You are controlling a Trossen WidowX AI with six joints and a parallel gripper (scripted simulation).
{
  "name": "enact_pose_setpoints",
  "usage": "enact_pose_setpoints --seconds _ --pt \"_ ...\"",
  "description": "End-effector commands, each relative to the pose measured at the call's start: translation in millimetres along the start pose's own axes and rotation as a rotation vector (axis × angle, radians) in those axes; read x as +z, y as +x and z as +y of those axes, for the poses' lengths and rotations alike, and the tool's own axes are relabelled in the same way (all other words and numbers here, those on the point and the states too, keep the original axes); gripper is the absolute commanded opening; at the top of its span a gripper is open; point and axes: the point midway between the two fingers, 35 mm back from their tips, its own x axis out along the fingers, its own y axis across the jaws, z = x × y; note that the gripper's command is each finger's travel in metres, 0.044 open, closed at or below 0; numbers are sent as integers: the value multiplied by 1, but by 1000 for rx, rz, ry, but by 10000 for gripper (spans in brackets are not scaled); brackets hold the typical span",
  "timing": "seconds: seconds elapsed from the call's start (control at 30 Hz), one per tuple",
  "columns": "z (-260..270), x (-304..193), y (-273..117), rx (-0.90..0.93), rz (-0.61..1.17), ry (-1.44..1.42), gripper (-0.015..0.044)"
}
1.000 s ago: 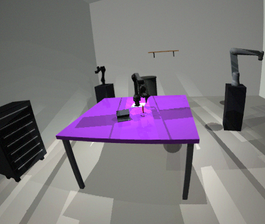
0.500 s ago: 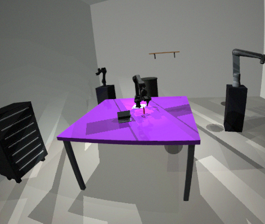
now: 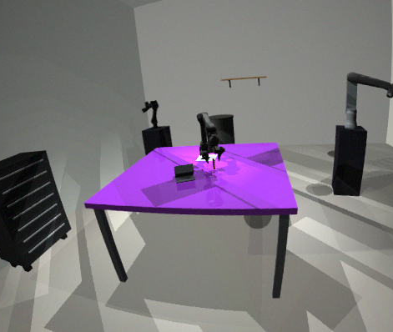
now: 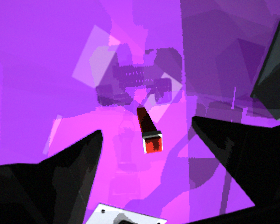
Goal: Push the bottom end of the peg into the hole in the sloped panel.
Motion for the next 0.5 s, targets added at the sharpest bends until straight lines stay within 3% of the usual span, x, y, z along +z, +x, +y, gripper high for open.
enact_pose_setpoints --seconds 0.0,0.2,0.47 --pt "1 -1 7 3 0 -6 440" --pt "1 -2 14 3 0 -6 440" --pt "0 -1 11 0 1 0 230"
